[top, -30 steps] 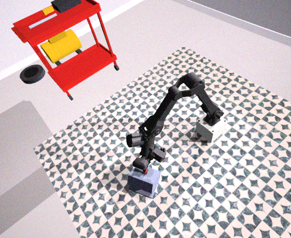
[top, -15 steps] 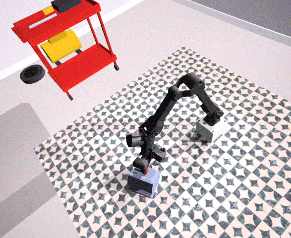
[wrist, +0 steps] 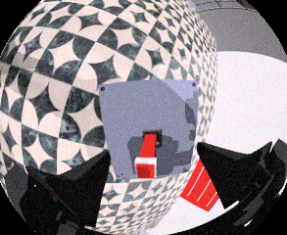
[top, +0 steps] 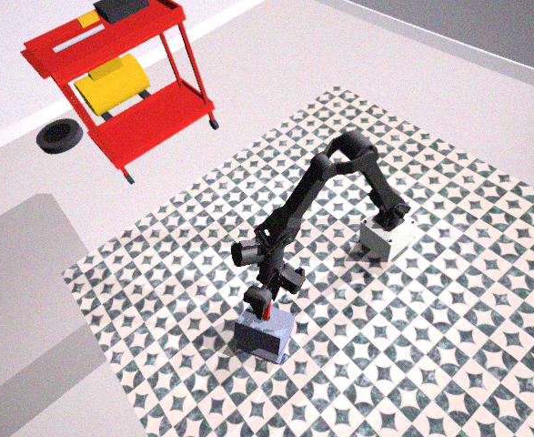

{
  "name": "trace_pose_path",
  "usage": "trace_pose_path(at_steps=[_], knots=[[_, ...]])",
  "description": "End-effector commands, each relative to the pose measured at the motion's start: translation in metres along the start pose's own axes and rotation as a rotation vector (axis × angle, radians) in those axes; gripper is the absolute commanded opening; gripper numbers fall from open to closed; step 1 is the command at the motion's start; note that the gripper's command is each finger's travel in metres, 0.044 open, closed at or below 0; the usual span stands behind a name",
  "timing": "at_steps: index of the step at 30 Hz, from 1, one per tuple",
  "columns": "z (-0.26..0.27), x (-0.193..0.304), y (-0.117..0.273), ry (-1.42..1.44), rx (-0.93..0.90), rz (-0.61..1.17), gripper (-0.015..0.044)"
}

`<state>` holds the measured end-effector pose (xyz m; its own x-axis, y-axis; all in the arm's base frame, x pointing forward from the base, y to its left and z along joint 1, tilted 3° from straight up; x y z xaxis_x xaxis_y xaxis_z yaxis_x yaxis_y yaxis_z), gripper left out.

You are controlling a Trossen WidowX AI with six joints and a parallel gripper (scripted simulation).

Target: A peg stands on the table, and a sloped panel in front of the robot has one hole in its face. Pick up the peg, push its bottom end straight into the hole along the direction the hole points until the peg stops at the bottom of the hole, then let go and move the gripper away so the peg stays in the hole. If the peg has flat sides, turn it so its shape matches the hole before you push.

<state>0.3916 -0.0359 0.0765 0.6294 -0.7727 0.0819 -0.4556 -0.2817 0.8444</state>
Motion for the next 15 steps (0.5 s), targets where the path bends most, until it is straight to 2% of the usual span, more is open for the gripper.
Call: trace_pose_path(at_steps=[1,15], knots=[[-0.001,0.001,0.010,0.005,0.007,0.003,0.0440],[-0.002,0.003,0.035,0.002,0.003,0.003,0.0440]])
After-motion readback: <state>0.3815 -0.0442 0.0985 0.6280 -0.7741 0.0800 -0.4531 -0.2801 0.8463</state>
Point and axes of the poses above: the point midway between the two fingers, 35 mm back from their tips, its own y axis back along the fingers, its own z axis across the jaws, x = y × z, the point moved 8 cm from there along y, back along the fingers, and after that the axes turned 8 degrees about y, right-handed, at the moved point
